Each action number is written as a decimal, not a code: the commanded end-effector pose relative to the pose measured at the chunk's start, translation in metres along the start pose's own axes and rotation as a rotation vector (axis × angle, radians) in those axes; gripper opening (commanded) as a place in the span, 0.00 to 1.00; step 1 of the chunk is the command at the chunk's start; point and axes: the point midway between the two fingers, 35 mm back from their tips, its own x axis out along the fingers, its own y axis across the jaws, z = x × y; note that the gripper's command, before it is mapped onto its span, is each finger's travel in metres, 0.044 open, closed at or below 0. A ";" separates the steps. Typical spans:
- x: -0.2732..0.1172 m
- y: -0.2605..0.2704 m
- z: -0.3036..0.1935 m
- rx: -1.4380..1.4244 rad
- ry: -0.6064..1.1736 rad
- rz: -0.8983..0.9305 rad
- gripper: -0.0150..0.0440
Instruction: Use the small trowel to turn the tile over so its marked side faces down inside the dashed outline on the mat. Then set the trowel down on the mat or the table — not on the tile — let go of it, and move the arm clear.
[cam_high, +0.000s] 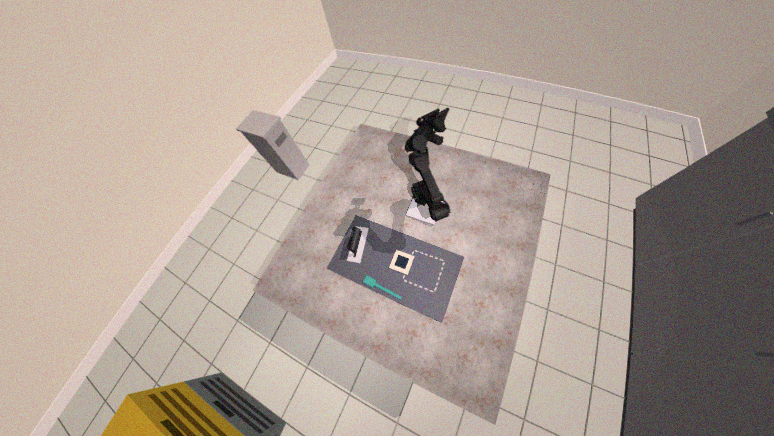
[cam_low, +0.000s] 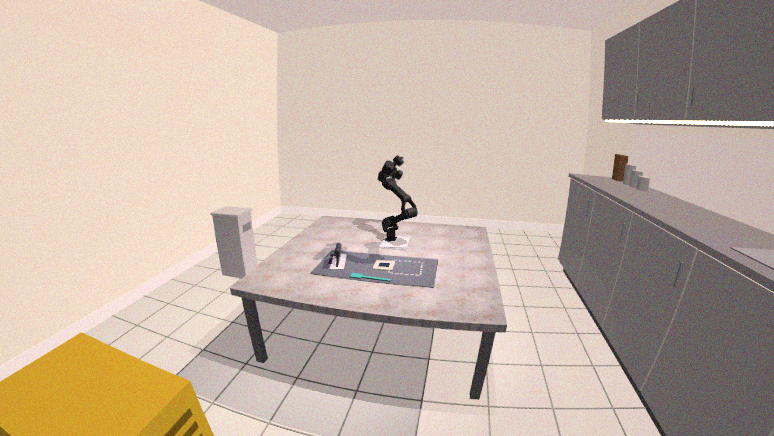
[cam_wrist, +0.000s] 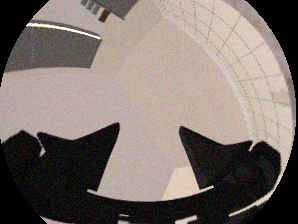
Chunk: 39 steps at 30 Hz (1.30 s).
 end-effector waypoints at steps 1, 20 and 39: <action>0.000 0.000 0.000 0.000 0.000 0.000 0.89; 0.000 0.000 0.000 0.000 0.000 0.000 0.42; 0.000 0.000 0.000 0.000 0.000 0.000 0.25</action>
